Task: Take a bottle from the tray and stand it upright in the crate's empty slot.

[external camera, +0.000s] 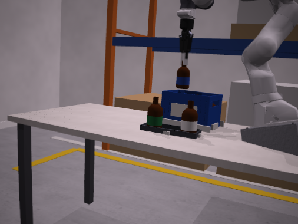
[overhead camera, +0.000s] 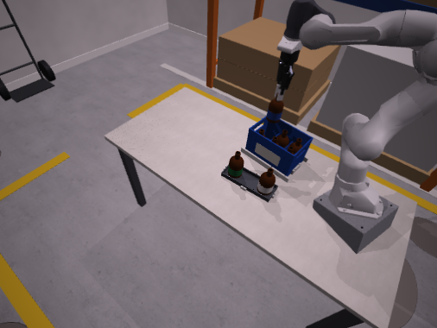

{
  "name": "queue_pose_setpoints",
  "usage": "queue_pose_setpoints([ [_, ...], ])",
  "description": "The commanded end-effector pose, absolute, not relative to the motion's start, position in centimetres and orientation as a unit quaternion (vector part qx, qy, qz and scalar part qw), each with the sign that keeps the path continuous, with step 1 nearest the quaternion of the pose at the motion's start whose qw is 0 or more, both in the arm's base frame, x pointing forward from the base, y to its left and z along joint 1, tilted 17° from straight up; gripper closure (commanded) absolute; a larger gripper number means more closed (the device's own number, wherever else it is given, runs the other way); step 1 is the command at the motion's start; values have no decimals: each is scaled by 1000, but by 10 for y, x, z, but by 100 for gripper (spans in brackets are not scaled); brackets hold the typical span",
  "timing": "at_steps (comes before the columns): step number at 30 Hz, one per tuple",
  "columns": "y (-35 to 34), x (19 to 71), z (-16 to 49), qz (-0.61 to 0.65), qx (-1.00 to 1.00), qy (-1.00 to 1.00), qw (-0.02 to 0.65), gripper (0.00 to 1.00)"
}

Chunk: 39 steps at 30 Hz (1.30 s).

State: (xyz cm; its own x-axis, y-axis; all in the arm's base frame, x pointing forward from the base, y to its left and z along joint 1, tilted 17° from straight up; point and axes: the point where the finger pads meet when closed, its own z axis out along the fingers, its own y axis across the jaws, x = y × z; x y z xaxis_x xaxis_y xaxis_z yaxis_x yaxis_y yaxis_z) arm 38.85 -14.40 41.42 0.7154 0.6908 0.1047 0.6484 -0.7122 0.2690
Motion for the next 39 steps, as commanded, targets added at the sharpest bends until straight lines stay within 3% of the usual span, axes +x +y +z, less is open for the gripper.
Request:
queue_pose_setpoints([
  [1,-145,390,416,101,919,366,109,100],
  [39,-149,399,389,101,919,366,109,100],
])
